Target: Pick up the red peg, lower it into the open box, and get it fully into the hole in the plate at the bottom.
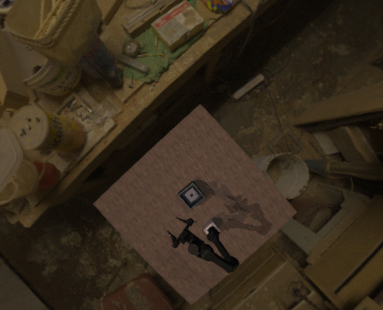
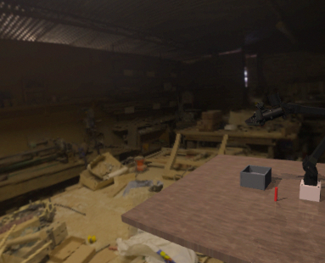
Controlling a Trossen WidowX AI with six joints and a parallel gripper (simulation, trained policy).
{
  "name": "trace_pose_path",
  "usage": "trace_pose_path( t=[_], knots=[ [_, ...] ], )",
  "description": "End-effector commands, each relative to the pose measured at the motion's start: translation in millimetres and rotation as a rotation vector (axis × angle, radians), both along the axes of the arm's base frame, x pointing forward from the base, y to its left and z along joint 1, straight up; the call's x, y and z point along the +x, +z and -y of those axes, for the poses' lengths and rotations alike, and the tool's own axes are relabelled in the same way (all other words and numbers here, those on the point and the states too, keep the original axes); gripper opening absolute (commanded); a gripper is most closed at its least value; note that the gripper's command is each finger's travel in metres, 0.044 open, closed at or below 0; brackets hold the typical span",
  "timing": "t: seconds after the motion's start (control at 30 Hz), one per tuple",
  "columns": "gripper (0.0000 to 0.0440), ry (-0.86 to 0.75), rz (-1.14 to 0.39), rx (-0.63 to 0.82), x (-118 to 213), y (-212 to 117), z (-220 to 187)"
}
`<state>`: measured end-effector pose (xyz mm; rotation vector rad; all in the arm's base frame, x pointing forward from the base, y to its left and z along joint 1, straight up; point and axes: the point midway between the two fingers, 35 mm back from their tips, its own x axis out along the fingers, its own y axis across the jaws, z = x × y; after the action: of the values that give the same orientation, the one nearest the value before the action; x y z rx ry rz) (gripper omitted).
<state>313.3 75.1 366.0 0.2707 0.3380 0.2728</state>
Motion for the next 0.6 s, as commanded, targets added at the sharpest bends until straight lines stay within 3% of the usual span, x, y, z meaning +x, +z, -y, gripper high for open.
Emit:
trace_pose_path(
  t=[0.0,0.57],
  knots=[
    [0.044,-0.025,-0.126,0.039,0,-30,-6],
    [0.044,-0.197,-0.665,0.133,-37,-149,-32]
  ],
)
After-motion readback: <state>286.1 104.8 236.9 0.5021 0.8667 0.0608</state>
